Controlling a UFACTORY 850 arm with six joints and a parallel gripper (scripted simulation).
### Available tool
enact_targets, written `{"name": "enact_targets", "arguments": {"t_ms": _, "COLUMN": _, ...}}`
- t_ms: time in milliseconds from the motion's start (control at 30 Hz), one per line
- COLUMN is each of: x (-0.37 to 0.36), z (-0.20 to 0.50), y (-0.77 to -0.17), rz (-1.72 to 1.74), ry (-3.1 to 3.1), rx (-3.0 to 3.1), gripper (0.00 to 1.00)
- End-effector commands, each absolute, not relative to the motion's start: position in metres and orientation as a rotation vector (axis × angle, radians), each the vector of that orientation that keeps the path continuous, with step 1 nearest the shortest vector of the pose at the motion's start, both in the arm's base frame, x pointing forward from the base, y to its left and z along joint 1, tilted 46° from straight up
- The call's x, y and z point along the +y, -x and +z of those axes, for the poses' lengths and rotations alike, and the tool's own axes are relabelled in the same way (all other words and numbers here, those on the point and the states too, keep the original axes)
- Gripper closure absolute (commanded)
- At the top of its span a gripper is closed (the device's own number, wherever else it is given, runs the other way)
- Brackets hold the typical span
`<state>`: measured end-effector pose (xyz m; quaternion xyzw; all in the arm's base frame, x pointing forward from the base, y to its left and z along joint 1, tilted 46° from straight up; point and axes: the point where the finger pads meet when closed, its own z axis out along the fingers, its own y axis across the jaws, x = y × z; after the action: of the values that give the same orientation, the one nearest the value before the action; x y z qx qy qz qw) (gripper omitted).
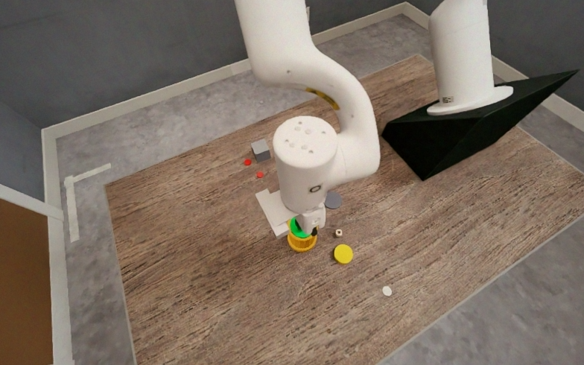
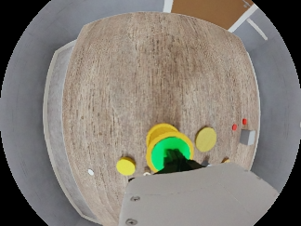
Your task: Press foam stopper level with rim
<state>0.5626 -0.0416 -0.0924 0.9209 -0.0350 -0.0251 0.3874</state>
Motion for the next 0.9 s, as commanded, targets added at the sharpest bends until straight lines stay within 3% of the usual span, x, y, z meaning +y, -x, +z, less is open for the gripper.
{"name": "enact_targets", "arguments": {"t_ms": 0, "x": -0.0391, "z": -0.0900, "y": -0.5636, "rz": -0.062, "ry": -2.344, "rx": -0.089, "gripper": 1.00}}
{"name": "enact_targets", "arguments": {"t_ms": 867, "x": -0.0356, "z": -0.0866, "y": -0.5640, "rz": -0.062, "ry": -2.344, "rx": -0.089, "gripper": 1.00}}
